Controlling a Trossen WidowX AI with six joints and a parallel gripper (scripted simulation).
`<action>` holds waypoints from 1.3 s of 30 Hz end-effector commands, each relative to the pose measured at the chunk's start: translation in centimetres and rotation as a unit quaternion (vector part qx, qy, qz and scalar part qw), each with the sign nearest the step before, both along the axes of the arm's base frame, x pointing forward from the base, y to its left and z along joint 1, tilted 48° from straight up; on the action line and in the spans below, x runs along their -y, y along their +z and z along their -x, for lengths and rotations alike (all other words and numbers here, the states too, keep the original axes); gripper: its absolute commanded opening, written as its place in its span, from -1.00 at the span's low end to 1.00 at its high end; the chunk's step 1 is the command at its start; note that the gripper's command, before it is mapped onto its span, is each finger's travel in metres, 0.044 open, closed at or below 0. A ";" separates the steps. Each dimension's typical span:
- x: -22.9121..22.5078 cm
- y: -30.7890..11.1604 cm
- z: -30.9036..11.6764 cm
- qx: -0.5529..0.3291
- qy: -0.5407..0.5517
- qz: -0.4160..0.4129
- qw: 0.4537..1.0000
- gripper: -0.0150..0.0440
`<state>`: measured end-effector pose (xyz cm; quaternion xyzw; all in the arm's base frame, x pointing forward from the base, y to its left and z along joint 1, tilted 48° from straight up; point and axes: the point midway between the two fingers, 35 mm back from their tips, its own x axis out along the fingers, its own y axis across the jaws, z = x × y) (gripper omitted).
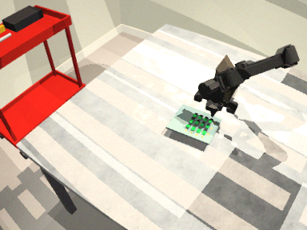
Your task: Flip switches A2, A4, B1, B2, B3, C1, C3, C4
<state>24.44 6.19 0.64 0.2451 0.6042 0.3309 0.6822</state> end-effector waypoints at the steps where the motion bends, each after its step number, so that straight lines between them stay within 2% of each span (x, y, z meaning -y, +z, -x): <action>1: 3.2 2.8 -0.3 0.004 0.001 0.004 1.000 -0.49; 9: 3.9 3.3 -0.2 0.003 0.003 0.003 1.000 -0.49; 15: 6.9 0.2 -2.7 0.004 0.003 0.004 1.000 -0.49; 19: 7.0 0.1 -2.8 0.004 0.003 0.004 1.000 -0.49; 24: 4.4 -2.2 -3.1 -0.004 0.012 0.005 1.000 -0.49; 39: 3.1 -3.3 -3.2 -0.004 0.012 0.005 1.000 -0.49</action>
